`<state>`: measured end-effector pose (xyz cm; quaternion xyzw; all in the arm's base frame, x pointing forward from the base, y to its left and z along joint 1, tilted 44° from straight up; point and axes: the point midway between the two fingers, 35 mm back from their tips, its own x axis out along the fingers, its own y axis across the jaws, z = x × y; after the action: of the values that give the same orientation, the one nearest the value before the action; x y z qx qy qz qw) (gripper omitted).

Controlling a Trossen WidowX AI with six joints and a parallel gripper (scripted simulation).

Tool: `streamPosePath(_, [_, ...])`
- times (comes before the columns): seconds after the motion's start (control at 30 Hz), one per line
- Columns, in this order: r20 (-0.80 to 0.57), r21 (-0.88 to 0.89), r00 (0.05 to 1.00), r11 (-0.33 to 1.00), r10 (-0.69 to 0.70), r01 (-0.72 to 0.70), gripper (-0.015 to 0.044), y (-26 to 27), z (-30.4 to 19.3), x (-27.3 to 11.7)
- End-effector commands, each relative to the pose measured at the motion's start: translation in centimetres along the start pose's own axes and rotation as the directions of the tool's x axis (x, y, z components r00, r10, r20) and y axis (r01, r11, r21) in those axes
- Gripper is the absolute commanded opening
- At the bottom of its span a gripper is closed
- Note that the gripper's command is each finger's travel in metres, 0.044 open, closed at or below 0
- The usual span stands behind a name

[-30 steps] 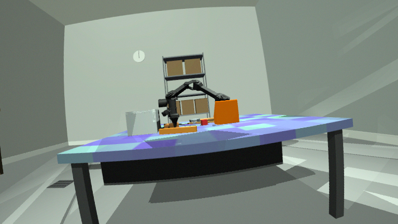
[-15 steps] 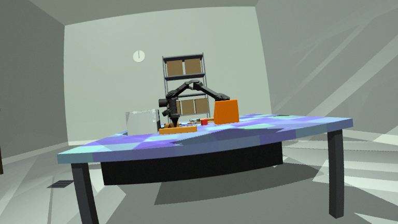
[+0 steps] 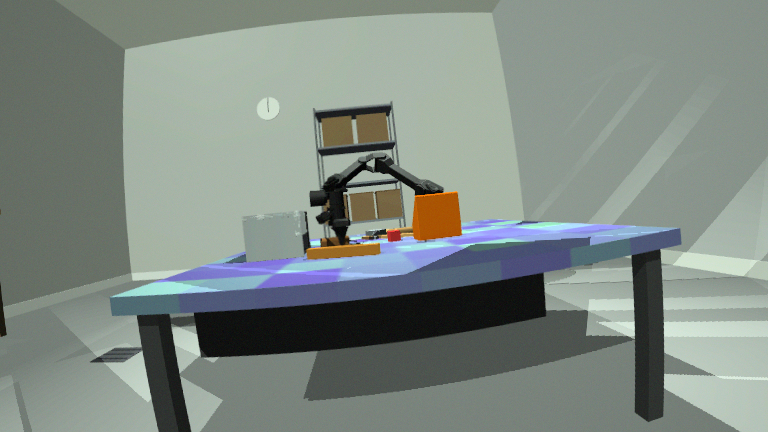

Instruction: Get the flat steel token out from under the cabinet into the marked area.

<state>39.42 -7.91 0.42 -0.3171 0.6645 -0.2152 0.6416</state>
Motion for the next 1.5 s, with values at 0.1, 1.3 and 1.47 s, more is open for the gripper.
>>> streamPosePath(0.1, [-0.004, -0.007, 1.000, 1.000, 0.001, -0.001, 0.0000, 0.1, -0.8, 0.1])
streamPosePath(1.3, [-0.005, -0.009, 1.000, 1.000, 0.001, -0.001, 0.0000, -0.1, -4.2, 0.1])
streamPosePath(1.47, [-0.005, -0.009, 1.000, 1.000, 0.001, -0.001, 0.0000, -0.2, -4.7, 0.1])
